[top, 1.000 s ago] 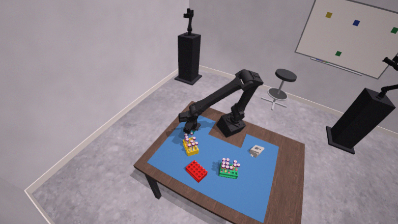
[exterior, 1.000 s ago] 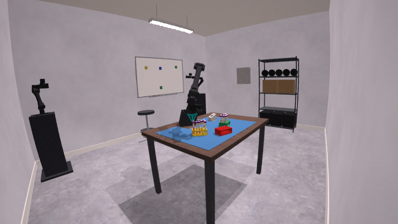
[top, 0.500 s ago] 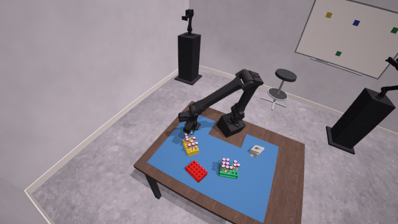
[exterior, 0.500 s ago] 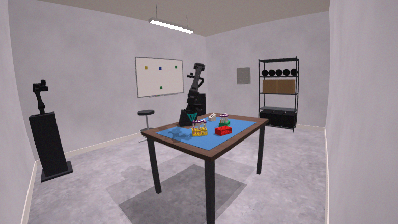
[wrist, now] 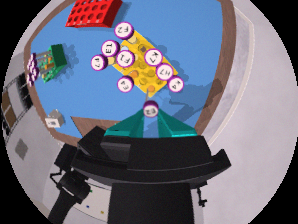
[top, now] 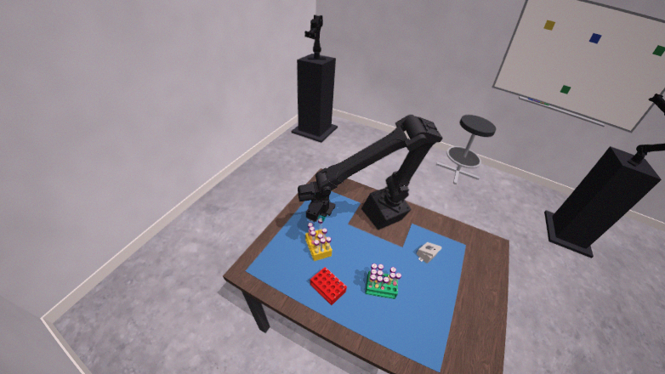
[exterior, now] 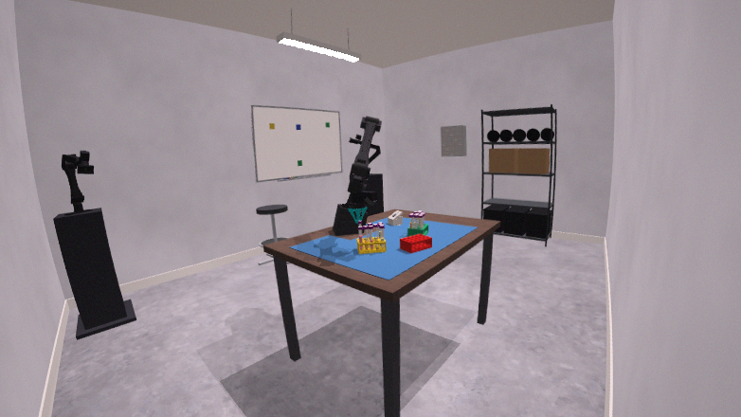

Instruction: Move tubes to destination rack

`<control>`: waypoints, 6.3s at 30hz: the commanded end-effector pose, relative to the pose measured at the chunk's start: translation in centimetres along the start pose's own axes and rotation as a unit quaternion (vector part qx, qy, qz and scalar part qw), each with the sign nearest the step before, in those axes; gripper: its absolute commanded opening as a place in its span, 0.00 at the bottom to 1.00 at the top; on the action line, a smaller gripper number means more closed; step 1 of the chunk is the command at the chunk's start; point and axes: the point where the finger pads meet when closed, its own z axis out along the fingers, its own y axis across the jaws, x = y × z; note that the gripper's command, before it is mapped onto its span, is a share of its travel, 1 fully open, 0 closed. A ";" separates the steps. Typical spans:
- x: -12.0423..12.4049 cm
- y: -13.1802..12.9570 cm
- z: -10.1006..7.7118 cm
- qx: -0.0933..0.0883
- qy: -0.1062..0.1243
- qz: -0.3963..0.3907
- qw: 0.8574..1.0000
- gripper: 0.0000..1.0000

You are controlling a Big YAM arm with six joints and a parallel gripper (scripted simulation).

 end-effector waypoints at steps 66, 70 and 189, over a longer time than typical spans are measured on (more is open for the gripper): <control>1.3 0.9 -6.3 0.011 -0.009 -0.007 1.000 0.00; 2.0 1.3 -6.3 0.011 -0.008 -0.004 1.000 0.00; -19.7 21.5 -7.1 0.009 -0.019 -0.216 0.976 0.00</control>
